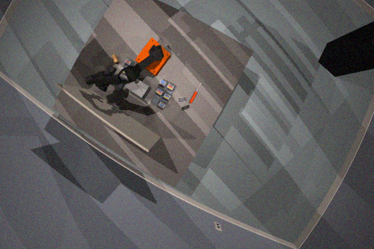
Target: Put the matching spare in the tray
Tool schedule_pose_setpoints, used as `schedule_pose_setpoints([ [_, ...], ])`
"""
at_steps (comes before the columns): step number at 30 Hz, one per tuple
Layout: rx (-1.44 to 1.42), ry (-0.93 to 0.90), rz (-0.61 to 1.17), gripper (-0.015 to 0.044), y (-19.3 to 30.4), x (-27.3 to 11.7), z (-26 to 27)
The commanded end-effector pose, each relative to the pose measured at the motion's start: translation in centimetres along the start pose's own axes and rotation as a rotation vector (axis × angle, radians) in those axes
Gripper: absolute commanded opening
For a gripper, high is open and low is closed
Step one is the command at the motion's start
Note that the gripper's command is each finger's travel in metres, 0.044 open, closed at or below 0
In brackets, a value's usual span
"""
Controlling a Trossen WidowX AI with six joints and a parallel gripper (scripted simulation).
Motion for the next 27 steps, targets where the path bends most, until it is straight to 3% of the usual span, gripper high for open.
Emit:
schedule_pose_setpoints([
  [1,0.006,0.005,-0.006,0.0000,0.0,0.7,0.1],
  [27,0.006,0.005,-0.009,0.0000,-0.2,4.0,0.2],
])
Point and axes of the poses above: the point midway between the two fingers, 35 mm back from their tips, its own x axis out along the fingers, its own z axis across the jaws, y = z × x, the point moved 7 cm from there along -x, back along the fingers, and after that the axes turned 1 degree about x, right-handed, at the moved point
